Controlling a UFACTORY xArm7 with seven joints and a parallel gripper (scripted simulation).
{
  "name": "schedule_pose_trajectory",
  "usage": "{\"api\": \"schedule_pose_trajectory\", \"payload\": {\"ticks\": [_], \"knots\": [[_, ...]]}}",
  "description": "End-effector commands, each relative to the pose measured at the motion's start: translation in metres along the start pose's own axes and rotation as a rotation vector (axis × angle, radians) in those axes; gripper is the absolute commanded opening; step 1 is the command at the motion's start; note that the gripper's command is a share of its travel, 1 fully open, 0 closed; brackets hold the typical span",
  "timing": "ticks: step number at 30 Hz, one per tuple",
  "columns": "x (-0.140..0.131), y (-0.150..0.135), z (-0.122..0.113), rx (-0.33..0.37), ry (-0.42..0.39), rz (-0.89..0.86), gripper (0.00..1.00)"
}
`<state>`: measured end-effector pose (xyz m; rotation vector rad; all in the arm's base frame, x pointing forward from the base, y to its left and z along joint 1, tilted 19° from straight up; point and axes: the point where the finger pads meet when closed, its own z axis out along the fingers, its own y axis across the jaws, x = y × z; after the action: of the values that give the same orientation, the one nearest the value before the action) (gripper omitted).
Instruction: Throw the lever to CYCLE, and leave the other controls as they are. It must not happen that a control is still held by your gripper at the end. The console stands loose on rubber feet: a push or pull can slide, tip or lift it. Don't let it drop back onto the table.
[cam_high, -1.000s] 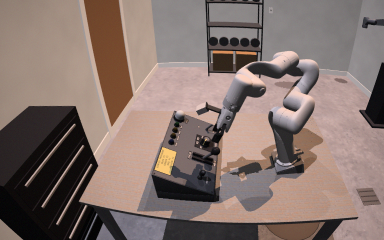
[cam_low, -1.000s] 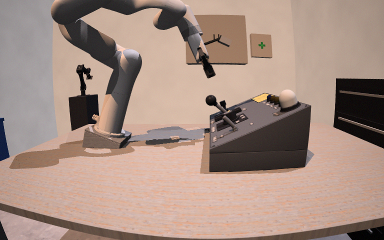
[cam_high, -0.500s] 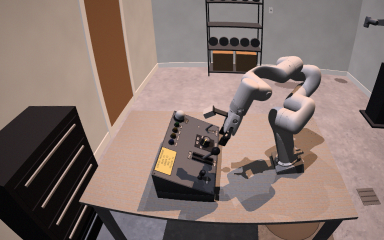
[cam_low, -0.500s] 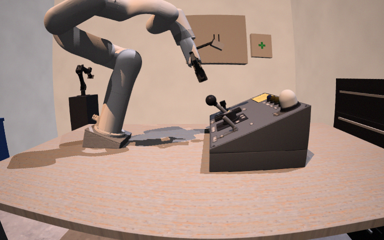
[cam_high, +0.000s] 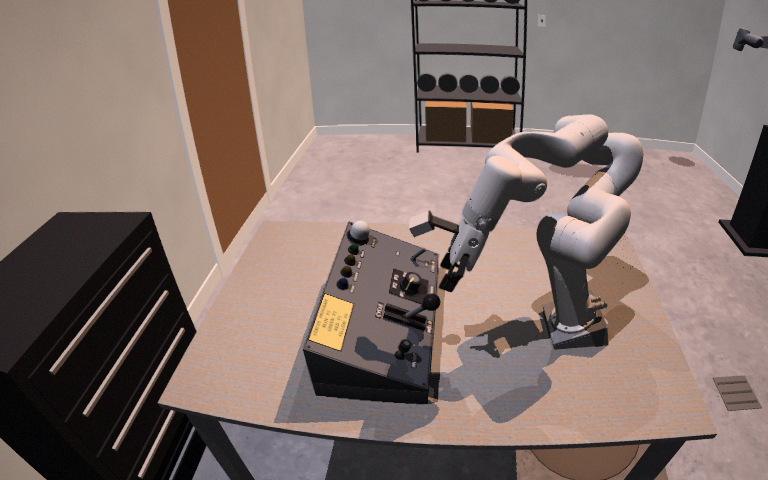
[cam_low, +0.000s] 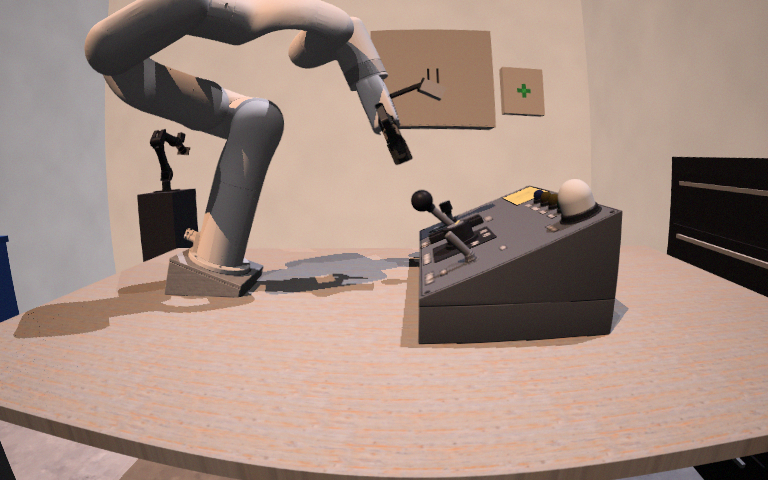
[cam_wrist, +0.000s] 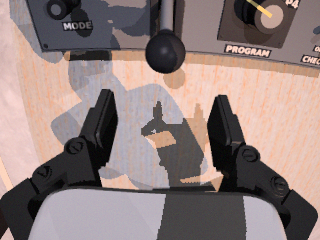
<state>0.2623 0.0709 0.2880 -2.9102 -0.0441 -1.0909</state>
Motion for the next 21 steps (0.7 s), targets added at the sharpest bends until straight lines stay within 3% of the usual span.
{"api": "schedule_pose_trajectory", "payload": {"ticks": [1, 21], "knots": [[0.0012, 0.0, -0.001, 0.001, 0.003, 0.001, 0.76], [0.0012, 0.0, -0.001, 0.001, 0.003, 0.001, 0.76]]}}
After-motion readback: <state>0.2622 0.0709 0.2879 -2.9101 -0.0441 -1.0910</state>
